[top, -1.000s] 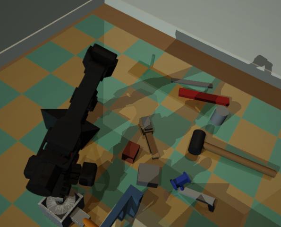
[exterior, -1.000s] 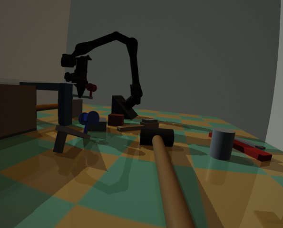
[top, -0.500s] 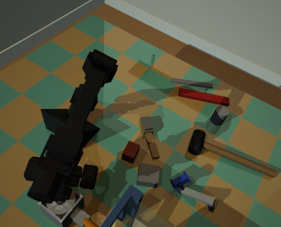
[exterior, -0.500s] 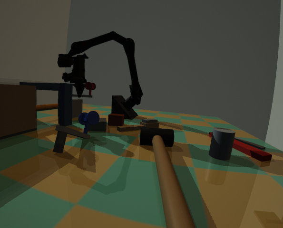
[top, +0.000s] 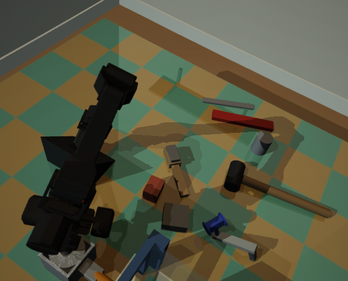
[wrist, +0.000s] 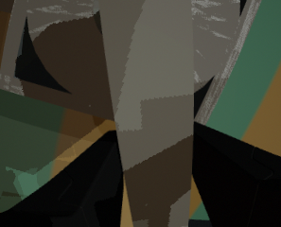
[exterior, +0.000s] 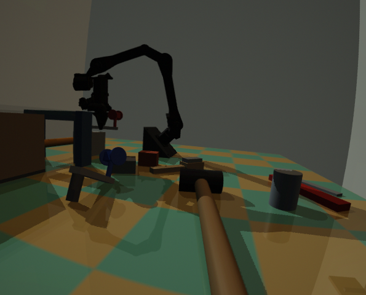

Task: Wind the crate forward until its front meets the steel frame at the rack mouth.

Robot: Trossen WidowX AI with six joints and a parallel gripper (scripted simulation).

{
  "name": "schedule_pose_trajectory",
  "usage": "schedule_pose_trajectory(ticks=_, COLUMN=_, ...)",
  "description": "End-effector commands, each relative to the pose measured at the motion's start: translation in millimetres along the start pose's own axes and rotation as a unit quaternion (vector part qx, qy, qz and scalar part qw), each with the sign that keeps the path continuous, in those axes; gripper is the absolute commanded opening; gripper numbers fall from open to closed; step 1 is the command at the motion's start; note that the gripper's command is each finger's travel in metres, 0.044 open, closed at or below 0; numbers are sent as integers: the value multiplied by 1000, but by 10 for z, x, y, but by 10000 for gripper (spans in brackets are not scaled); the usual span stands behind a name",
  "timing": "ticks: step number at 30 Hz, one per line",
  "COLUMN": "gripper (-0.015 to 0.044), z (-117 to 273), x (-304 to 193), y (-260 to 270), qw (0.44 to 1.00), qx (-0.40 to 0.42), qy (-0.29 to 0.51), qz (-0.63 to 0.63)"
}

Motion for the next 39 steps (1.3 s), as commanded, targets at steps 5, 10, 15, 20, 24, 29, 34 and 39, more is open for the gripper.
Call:
schedule_pose_trajectory(ticks=5, gripper=0, z=-14, x=-3, y=48, qw=999, qx=3, qy=2, qz=-50)
schedule_pose_trajectory(ticks=10, gripper=0, z=-20, x=-4, y=52, qw=998, qx=3, qy=3, qz=-55)
schedule_pose_trajectory(ticks=15, gripper=0, z=-59, x=0, y=56, qw=999, qx=3, qy=3, qz=-53)
schedule_pose_trajectory(ticks=20, gripper=0, z=-73, x=1, y=51, qw=999, qx=3, qy=3, qz=-45)
schedule_pose_trajectory(ticks=24, gripper=0, z=-100, x=5, y=40, qw=1000, qx=2, qy=2, qz=-31)
schedule_pose_trajectory(ticks=29, gripper=0, z=-119, x=6, y=41, qw=1000, qx=2, qy=2, qz=-31)
schedule_pose_trajectory(ticks=34, gripper=0, z=-133, x=4, y=58, qw=999, qx=3, qy=3, qz=-53)
schedule_pose_trajectory(ticks=39, gripper=0, z=-144, x=2, y=55, qw=999, qx=3, qy=3, qz=-53)
Point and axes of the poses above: the point midway between the two fingers, 35 mm back from their tips, its own z axis back along the fingers, its own y axis across the jaws, x = y × z, the point moved 2 cm from there along z, back along the fingers, and after that the axes turned 12 degrees about -z, right-handed, at the moved point
